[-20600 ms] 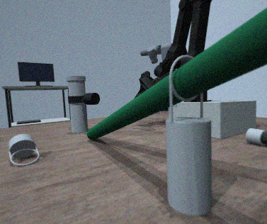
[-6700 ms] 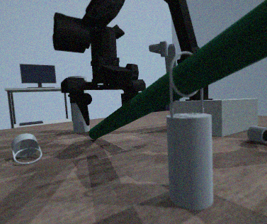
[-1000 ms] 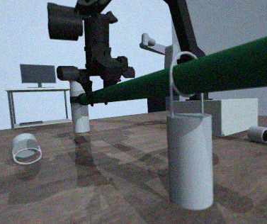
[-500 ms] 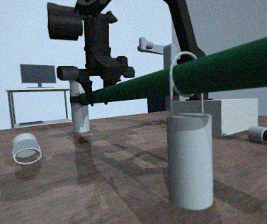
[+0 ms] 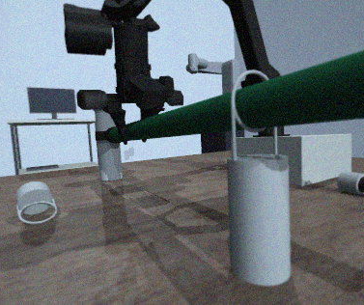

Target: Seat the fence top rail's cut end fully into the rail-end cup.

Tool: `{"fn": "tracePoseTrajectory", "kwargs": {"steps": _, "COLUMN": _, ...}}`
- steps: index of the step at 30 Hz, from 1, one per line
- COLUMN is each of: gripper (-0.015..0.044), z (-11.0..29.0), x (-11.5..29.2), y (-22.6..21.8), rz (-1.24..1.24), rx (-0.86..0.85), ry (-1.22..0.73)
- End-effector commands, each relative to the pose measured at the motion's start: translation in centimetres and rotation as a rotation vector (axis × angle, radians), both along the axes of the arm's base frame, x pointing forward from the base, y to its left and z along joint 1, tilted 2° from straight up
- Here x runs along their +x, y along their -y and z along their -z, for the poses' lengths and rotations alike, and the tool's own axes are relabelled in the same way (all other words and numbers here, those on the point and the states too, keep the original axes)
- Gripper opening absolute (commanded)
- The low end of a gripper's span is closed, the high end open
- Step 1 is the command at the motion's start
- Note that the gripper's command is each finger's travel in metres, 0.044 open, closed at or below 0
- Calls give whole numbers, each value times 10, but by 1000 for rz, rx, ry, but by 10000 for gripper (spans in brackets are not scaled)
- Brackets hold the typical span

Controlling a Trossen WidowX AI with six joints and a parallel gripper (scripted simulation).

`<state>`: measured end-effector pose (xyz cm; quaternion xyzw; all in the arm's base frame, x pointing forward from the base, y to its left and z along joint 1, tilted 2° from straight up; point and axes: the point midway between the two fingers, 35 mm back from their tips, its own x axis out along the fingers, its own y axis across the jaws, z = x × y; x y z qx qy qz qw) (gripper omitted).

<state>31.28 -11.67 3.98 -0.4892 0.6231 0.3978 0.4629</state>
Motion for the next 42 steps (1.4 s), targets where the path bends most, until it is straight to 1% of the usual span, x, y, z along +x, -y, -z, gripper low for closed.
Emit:
{"fn": "tracePoseTrajectory", "kwargs": {"steps": 1, "gripper": 0, "z": -3, "x": 3, "y": 3, "rz": -6, "rx": -12, "ry": 4}}
{"fn": "tracePoseTrajectory", "kwargs": {"steps": 42, "gripper": 0, "z": -1, "x": 0, "y": 5, "rz": 0, "rx": 1, "ry": -4}}
